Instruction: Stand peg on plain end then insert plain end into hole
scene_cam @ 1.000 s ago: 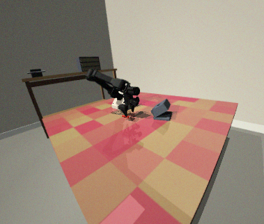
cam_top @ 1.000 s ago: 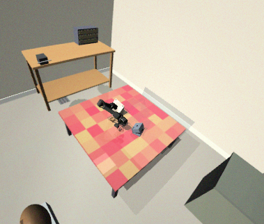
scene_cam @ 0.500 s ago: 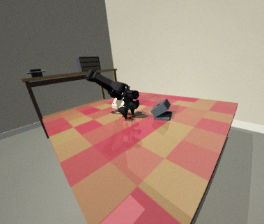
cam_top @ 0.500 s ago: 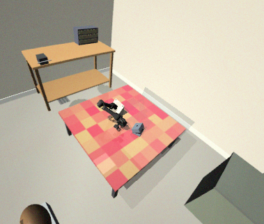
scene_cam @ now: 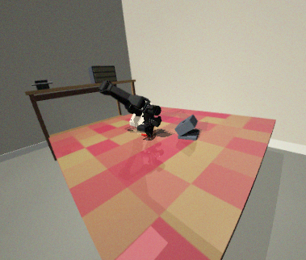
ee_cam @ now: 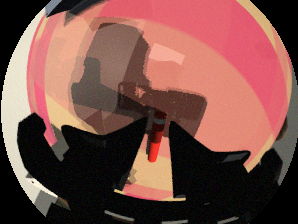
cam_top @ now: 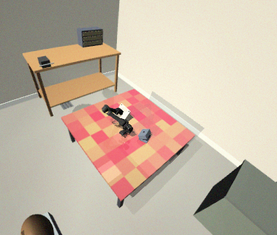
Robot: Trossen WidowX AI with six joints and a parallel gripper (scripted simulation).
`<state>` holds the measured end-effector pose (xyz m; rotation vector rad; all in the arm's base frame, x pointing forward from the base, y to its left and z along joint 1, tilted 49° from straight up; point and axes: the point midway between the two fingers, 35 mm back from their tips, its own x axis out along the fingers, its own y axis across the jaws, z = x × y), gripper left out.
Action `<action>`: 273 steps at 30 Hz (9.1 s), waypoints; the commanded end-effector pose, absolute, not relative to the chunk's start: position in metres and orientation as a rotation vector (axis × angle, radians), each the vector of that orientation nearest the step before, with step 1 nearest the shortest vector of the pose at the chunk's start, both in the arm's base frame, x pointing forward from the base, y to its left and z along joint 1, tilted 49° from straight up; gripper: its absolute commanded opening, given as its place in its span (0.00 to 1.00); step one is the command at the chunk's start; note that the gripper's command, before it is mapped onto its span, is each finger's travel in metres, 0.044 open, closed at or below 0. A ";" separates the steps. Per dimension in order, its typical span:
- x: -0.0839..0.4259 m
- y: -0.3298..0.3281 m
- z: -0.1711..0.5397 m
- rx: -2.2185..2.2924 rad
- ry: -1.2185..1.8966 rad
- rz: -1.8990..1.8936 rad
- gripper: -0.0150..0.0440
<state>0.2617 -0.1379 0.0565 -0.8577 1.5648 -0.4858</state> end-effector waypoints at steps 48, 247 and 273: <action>0.251 -0.128 0.069 -0.885 1.337 -0.361 0.34; 0.163 -0.128 0.091 -0.891 0.249 0.190 0.34; 0.164 -0.126 0.091 -0.895 0.233 0.196 0.47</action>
